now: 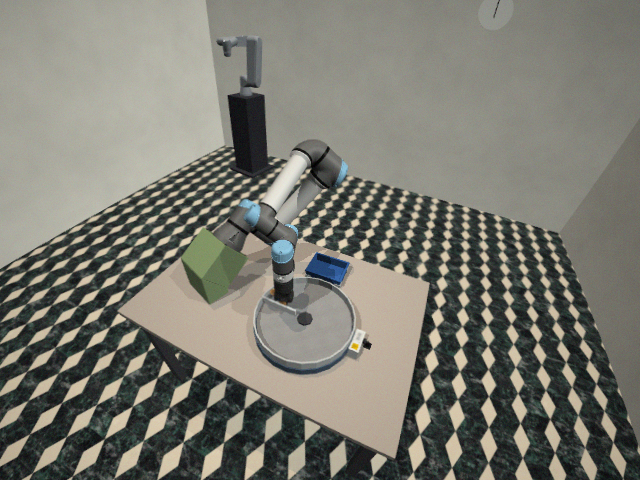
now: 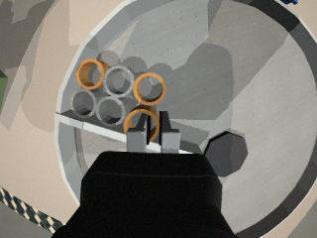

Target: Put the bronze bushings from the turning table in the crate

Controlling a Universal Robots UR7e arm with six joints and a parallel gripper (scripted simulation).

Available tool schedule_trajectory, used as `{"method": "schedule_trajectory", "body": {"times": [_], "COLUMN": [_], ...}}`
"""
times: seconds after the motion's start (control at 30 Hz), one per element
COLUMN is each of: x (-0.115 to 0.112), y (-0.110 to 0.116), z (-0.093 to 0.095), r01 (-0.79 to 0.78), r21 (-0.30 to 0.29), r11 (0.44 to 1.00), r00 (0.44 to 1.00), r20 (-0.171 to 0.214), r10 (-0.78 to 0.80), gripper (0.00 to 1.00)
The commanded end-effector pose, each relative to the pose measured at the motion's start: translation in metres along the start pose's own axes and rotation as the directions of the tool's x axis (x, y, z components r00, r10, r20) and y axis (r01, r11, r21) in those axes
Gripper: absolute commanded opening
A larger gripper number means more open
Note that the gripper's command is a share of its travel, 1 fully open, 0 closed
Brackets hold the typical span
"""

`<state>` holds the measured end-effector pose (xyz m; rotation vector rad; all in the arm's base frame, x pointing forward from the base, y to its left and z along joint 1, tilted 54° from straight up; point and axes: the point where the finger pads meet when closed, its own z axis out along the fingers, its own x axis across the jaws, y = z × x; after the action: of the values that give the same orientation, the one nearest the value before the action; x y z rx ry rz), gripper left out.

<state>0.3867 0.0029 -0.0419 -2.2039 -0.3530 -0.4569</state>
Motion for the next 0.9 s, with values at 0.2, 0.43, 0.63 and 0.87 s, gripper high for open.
{"method": "schedule_trajectory", "body": {"times": [0.2,0.43,0.63,0.87], "x": [0.000,0.000,0.000,0.000], "y": [0.000,0.000,0.000,0.000], "z": [-0.008,-0.008,-0.011,-0.015], "r01": [0.000,0.000,0.000,0.000], "r21": [-0.001,-0.001,-0.001,-0.001], "r11": [1.000,1.000,1.000,1.000], "r00": [1.000,1.000,1.000,1.000], "r20": [-0.001,-0.001,-0.001,-0.001], "r10": [0.000,0.000,0.000,0.000], "gripper": [0.00,0.00,0.00,0.00]}}
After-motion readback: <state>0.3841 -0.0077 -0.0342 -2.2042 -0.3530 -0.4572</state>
